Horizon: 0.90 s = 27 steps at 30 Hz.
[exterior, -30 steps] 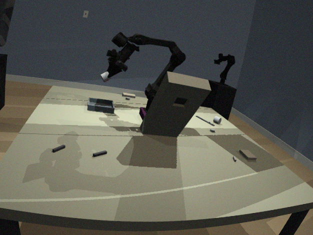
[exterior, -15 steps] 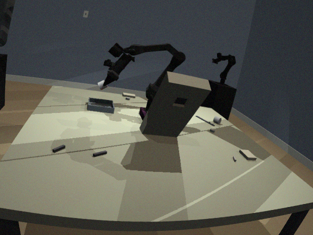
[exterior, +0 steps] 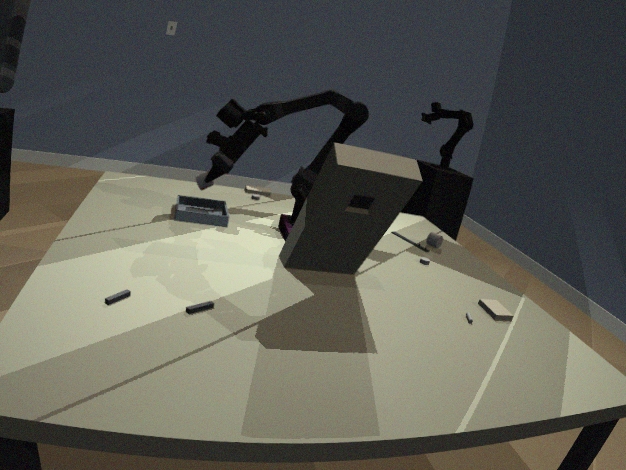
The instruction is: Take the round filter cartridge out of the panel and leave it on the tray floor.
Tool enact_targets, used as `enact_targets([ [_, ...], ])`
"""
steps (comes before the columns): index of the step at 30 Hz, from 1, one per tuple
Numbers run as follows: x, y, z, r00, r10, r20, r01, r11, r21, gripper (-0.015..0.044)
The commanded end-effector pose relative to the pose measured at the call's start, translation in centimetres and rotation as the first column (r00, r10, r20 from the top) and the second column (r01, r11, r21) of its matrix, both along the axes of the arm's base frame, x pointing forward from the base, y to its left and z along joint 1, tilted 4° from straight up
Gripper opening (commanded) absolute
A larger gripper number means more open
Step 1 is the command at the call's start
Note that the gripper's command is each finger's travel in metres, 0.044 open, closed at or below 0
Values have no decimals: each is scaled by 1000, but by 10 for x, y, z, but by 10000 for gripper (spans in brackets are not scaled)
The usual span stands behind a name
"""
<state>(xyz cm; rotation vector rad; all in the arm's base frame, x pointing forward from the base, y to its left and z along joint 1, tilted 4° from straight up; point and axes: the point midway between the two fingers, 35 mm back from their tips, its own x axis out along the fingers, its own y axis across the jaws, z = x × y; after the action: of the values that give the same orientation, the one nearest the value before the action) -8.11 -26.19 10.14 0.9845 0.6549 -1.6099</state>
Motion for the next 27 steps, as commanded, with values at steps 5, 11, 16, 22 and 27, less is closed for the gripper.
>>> enact_targets([
  [5,1,-1,-37,1000,-7,-1,7,1000,4,0],
  [11,4,1,-61,1000,-7,-1,7,1000,4,0],
  [16,5,3,-60,1000,-2,6,2,1000,16,52],
  [22,5,3,-60,1000,-2,6,2,1000,16,210],
  [27,5,3,-60,1000,-2,6,2,1000,16,341],
])
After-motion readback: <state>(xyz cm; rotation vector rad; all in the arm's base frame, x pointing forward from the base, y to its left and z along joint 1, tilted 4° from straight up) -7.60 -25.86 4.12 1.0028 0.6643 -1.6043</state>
